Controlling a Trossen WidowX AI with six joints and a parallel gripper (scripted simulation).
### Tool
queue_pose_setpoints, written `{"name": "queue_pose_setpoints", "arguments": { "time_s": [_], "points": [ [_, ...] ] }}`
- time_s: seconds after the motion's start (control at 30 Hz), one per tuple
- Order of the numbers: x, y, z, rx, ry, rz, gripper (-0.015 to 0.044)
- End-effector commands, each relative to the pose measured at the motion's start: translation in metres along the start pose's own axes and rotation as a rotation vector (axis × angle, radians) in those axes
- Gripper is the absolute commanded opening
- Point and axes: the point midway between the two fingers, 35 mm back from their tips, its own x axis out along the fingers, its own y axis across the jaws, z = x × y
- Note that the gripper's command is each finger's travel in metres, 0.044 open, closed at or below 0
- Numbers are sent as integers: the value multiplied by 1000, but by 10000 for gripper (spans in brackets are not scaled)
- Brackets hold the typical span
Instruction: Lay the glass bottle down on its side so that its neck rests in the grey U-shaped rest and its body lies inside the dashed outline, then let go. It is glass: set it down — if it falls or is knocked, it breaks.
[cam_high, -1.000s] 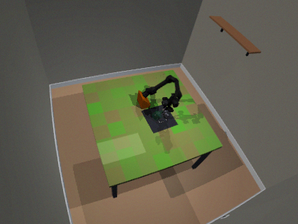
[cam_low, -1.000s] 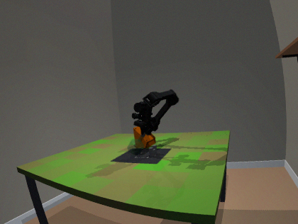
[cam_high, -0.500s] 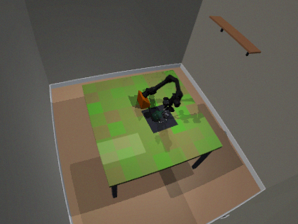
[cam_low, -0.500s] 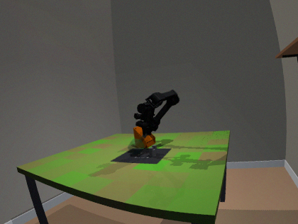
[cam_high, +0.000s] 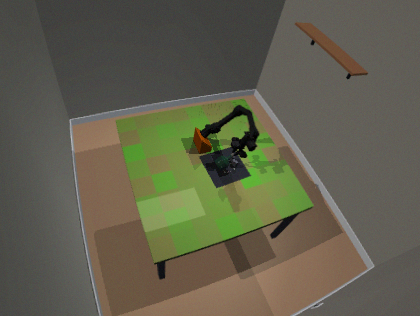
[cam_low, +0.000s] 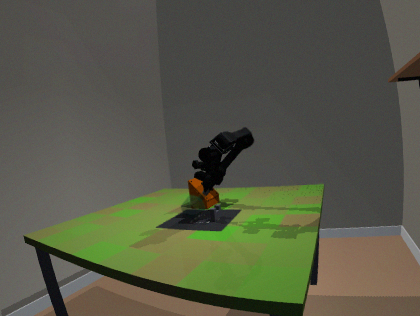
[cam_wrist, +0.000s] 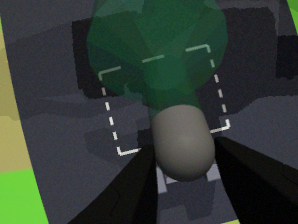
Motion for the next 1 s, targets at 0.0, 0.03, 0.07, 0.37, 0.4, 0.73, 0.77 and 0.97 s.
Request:
{"name": "queue_pose_setpoints", "arguments": {
  "time_s": [0.0,0.03,0.07,0.37,0.4,0.73,0.77,0.97],
  "points": [
    [2,-1,-10,-5,9,-3,106],
    [3,-1,-10,-4,7,-2,106],
    [3,-1,-11,-3,5,-1,106],
    [5,-3,-20,8,-13,6,106],
    [5,-3,-21,9,-15,7,106],
    [9,-5,-33,19,-29,17,106],
    [9,-5,-34,20,-30,18,106],
    [12,-6,-42,23,-34,24,106]
  ]
}}
